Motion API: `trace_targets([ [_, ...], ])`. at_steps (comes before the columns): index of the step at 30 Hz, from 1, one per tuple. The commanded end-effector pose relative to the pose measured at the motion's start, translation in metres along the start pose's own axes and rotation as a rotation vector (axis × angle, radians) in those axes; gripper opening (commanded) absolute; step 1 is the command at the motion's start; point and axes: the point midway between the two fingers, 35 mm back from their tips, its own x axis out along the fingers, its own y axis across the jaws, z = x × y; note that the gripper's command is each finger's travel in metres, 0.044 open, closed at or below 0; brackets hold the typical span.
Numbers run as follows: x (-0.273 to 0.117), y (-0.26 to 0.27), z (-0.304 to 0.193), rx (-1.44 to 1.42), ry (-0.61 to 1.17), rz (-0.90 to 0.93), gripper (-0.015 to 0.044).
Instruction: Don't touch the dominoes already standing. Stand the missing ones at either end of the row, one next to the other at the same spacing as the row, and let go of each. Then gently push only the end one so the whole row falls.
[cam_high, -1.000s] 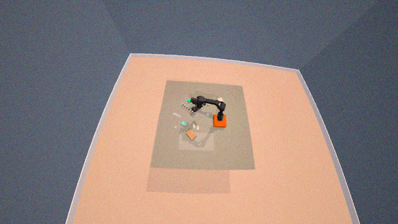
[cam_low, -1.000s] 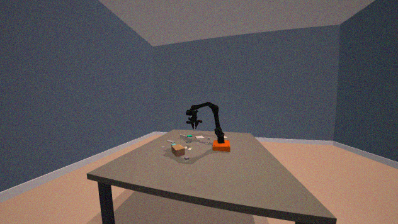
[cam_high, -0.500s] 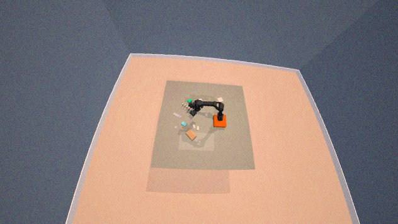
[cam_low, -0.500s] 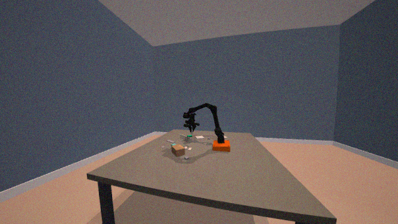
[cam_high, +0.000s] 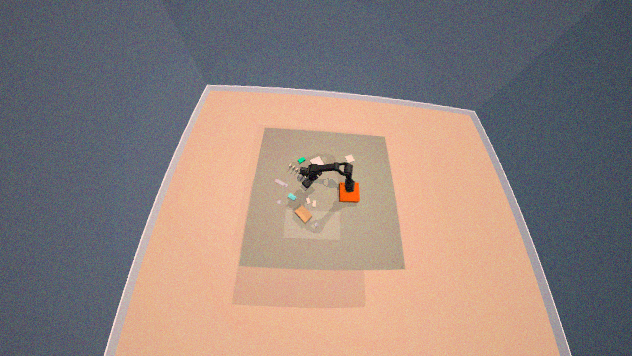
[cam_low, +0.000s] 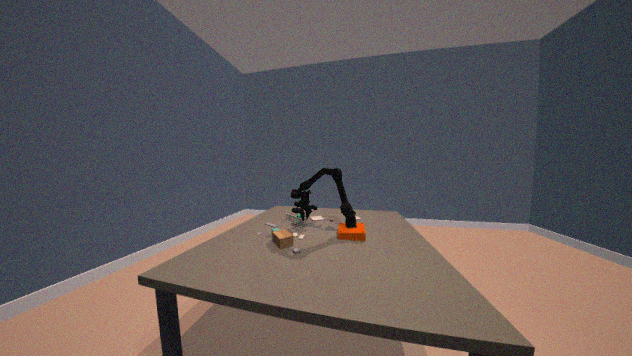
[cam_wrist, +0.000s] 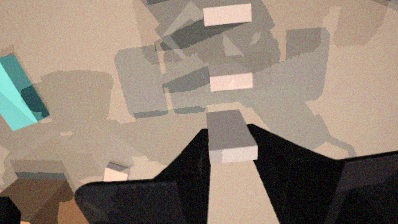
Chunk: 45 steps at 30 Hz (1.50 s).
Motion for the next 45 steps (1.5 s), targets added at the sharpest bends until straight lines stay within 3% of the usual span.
trace_targets([
  [1, 0.021, -0.004, -0.005, 0.006, 0.008, -0.012, 0.0107],
  [15, 0.024, -0.005, -0.005, 0.006, 0.008, -0.012, 0.0107],
  [27, 0.024, -0.005, -0.005, 0.006, 0.008, -0.012, 0.0422],
  [31, 0.022, -0.004, -0.005, 0.006, 0.008, -0.011, 0.044],
  [39, -0.096, -0.001, -0.002, 0.001, 0.009, -0.007, 0.044],
  [45, -0.107, -0.002, -0.004, 0.001, 0.01, -0.007, 0.044],
])
